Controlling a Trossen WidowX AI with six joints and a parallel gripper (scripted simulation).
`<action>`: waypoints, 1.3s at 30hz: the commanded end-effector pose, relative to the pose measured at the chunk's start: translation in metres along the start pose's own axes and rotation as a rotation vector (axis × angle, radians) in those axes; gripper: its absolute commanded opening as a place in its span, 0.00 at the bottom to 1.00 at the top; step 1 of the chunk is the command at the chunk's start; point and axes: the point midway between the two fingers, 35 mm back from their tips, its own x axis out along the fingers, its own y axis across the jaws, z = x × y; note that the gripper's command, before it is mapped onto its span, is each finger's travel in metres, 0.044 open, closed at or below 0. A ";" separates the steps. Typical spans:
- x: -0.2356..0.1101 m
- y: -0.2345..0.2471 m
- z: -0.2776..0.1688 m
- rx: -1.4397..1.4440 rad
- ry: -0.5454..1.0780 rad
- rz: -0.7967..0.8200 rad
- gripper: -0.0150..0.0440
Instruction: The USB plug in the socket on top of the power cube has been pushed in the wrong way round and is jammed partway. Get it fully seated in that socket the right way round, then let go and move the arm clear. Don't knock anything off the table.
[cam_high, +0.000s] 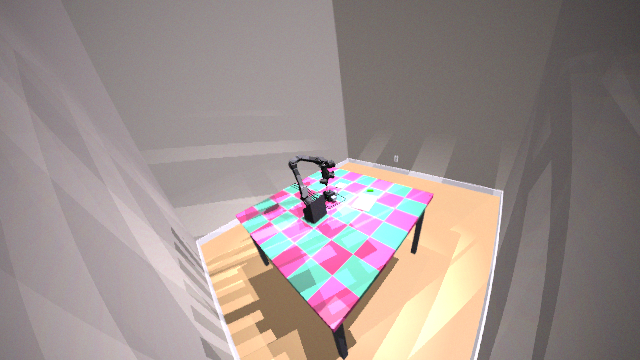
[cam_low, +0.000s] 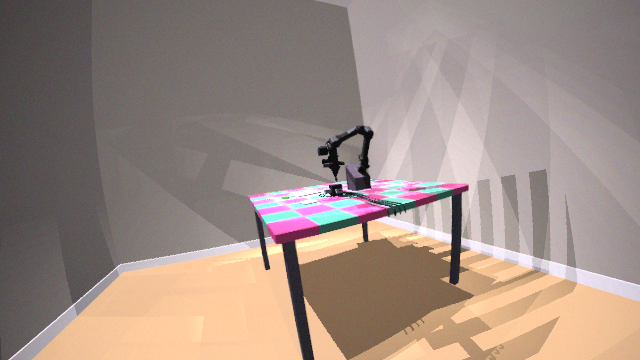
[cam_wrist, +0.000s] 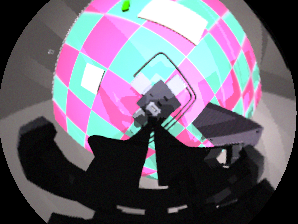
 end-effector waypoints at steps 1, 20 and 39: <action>0.000 0.000 0.000 0.118 -0.001 0.001 0.25; 0.000 0.000 0.000 0.598 -0.001 0.001 0.25; 0.001 0.000 0.000 0.596 -0.003 0.000 0.25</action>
